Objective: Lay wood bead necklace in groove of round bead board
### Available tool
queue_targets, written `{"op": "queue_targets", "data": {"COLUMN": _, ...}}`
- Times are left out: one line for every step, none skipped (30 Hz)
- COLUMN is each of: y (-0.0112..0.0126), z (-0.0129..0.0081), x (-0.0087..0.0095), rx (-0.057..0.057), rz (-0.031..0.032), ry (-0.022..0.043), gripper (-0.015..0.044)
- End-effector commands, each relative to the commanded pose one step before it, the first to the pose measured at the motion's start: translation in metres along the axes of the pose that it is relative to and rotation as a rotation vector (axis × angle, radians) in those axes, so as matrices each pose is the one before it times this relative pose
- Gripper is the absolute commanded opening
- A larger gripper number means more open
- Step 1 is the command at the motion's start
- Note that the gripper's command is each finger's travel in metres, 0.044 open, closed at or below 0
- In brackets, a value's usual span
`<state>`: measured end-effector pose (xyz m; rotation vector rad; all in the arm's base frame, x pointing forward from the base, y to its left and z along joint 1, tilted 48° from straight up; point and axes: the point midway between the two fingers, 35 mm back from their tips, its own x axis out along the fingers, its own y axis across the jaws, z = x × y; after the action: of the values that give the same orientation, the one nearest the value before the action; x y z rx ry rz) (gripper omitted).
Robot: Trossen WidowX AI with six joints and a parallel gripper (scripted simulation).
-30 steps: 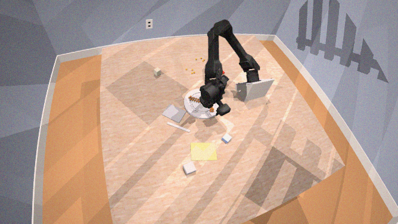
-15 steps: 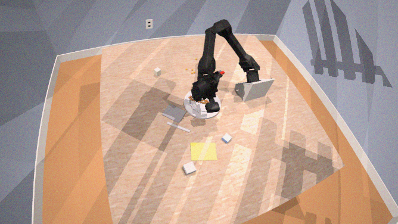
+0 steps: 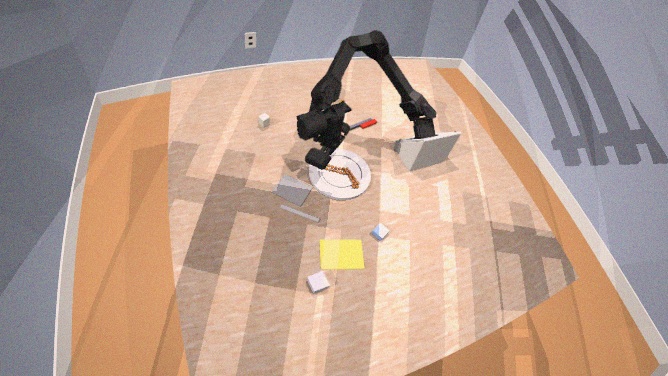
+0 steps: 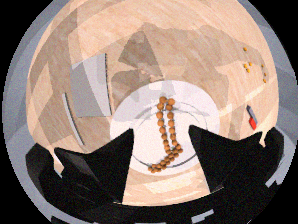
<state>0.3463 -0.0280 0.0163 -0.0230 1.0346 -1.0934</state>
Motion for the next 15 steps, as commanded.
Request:
{"op": "queue_targets", "data": {"y": -0.00073, "z": 0.00324, "x": 0.00294, "rx": 0.0224, "rz": -0.00052, "ry": -0.00135, "gripper": 0.0267}}
{"op": "queue_targets", "data": {"y": 0.00001, "z": 0.00002, "x": 0.00320, "rx": 0.0000, "rz": -0.00005, "ry": -0.00008, "gripper": 0.0260}}
{"op": "queue_targets", "data": {"y": -0.00003, "z": 0.00001, "x": 0.00391, "rx": 0.0000, "rz": -0.00012, "ry": -0.00014, "gripper": 0.0253}}
{"op": "queue_targets", "data": {"y": -0.00008, "z": 0.00000, "x": 0.00353, "rx": 0.0000, "rz": -0.00016, "ry": -0.00017, "gripper": 0.0250}}
{"op": "queue_targets", "data": {"y": -0.00004, "z": 0.00000, "x": 0.00128, "rx": 0.0000, "rz": -0.00007, "ry": -0.00007, "gripper": 0.0250}}
{"op": "queue_targets", "data": {"y": 0.00000, "z": 0.00000, "x": 0.00000, "rx": 0.0000, "rz": 0.00000, "ry": 0.00000, "gripper": 0.0250}}
{"op": "queue_targets", "data": {"y": 0.00244, "z": 0.00195, "x": -0.00799, "rx": 0.0078, "rz": 0.01108, "ry": -0.00287, "gripper": 0.0250}}
{"op": "queue_targets", "data": {"y": -0.00001, "z": -0.00001, "x": 0.00026, "rx": -0.0001, "rz": -0.00008, "ry": 0.00002, "gripper": 0.0250}}
{"op": "queue_targets", "data": {"y": -0.00002, "z": -0.00002, "x": 0.00054, "rx": -0.0001, "rz": -0.00017, "ry": 0.00005, "gripper": 0.0250}}
{"op": "queue_targets", "data": {"y": -0.00003, "z": -0.00003, "x": 0.00077, "rx": -0.0002, "rz": -0.00025, "ry": 0.00007, "gripper": 0.0250}}
{"op": "queue_targets", "data": {"y": -0.00005, "z": -0.00004, "x": 0.00101, "rx": -0.0002, "rz": -0.00033, "ry": 0.00008, "gripper": 0.0250}}
{"op": "queue_targets", "data": {"y": -0.00006, "z": -0.00006, "x": 0.00126, "rx": -0.0003, "rz": -0.00041, "ry": 0.00010, "gripper": 0.0250}}
{"op": "queue_targets", "data": {"y": -0.00008, "z": -0.00007, "x": 0.00149, "rx": -0.0004, "rz": -0.00049, "ry": 0.00012, "gripper": 0.0250}}
{"op": "queue_targets", "data": {"y": -0.00009, "z": -0.00008, "x": 0.00161, "rx": -0.0004, "rz": -0.00054, "ry": 0.00013, "gripper": 0.0250}}
{"op": "queue_targets", "data": {"y": -0.00010, "z": -0.00008, "x": 0.00164, "rx": -0.0004, "rz": -0.00056, "ry": 0.00012, "gripper": 0.0250}}
